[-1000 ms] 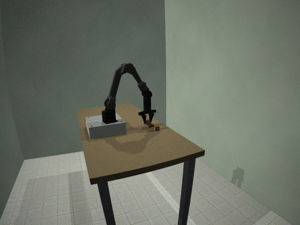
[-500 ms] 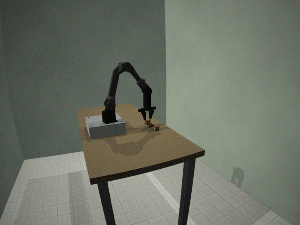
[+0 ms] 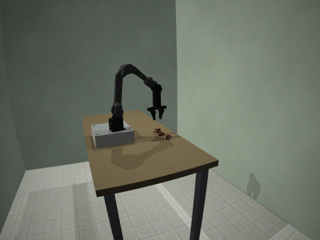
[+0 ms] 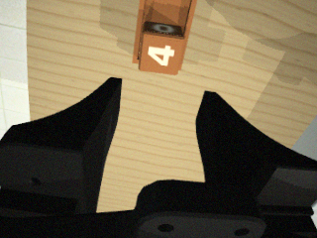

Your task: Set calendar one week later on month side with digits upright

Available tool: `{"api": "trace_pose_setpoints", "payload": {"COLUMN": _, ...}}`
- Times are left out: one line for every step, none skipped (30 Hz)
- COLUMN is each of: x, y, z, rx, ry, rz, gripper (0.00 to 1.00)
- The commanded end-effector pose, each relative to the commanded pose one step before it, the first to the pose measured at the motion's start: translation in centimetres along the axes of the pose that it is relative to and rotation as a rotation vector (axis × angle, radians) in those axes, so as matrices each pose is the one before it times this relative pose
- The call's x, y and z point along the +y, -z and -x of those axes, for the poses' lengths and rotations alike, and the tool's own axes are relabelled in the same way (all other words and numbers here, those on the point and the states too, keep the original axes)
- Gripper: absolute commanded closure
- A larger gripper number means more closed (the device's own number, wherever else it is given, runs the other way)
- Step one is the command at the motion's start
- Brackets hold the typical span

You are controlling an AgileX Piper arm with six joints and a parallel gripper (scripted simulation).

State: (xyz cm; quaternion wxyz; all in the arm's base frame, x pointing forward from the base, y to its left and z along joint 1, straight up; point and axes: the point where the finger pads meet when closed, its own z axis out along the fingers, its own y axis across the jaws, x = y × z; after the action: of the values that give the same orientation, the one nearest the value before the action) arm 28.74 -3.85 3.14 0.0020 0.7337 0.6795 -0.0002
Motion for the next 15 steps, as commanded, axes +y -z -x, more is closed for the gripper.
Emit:
{"api": "trace_pose_setpoints", "payload": {"x": 0.086, "y": 0.429, "z": -0.022, "rx": 0.00047, "ry": -0.0005, "rz": 0.00441, "gripper": 0.38}}
{"api": "trace_pose_setpoints", "payload": {"x": -0.002, "y": 0.094, "z": 0.0, "rx": 0.0, "ry": 0.0, "rz": -0.00003, "gripper": 0.38}}
{"api": "trace_pose_setpoints", "payload": {"x": -0.062, "y": -0.009, "z": -0.003, "rx": 0.00014, "ry": 0.0, "rz": -0.00253, "gripper": 0.38}}
{"api": "trace_pose_setpoints", "payload": {"x": -0.026, "y": -0.025, "z": -0.002, "rx": 0.00007, "ry": 0.0, "rz": -0.00134, "gripper": 0.38}}
{"api": "trace_pose_setpoints", "payload": {"x": 0.013, "y": 0.002, "z": 0.001, "rx": -0.00003, "ry": 0.0, "rz": 0.00056, "gripper": 0.38}}
{"api": "trace_pose_setpoints", "payload": {"x": 0.002, "y": 0.0, "z": 0.0, "rx": -0.00001, "ry": 0.0, "rz": 0.0001, "gripper": 0.0}}
{"api": "trace_pose_setpoints", "payload": {"x": 0.0, "y": 0.0, "z": 0.0, "rx": 0.0, "ry": 0.0, "rz": 0.0, "gripper": 0.0}}
{"api": "trace_pose_setpoints", "payload": {"x": 0.0, "y": 0.0, "z": 0.0, "rx": 0.0, "ry": 0.0, "rz": 0.0, "gripper": 0.0}}
{"api": "trace_pose_setpoints", "payload": {"x": 0.0, "y": 0.0, "z": 0.0, "rx": 0.0, "ry": 0.0, "rz": 0.0, "gripper": 0.0}}
{"api": "trace_pose_setpoints", "payload": {"x": 0.0, "y": 0.0, "z": 0.0, "rx": 0.0, "ry": 0.0, "rz": 0.0, "gripper": 0.0}}
{"api": "trace_pose_setpoints", "payload": {"x": 0.0, "y": 0.0, "z": 0.0, "rx": 0.0, "ry": 0.0, "rz": 0.0, "gripper": 0.0}}
{"api": "trace_pose_setpoints", "payload": {"x": 0.0, "y": 0.0, "z": 0.0, "rx": 0.0, "ry": 0.0, "rz": 0.0, "gripper": 0.0}}
{"api": "trace_pose_setpoints", "payload": {"x": 0.0, "y": 0.0, "z": 0.0, "rx": 0.0, "ry": 0.0, "rz": 0.0, "gripper": 0.0}}
{"api": "trace_pose_setpoints", "payload": {"x": 0.0, "y": 0.0, "z": 0.0, "rx": 0.0, "ry": 0.0, "rz": 0.0, "gripper": 0.0}}
{"api": "trace_pose_setpoints", "payload": {"x": 0.0, "y": 0.0, "z": 0.0, "rx": 0.0, "ry": 0.0, "rz": 0.0, "gripper": 0.0}}
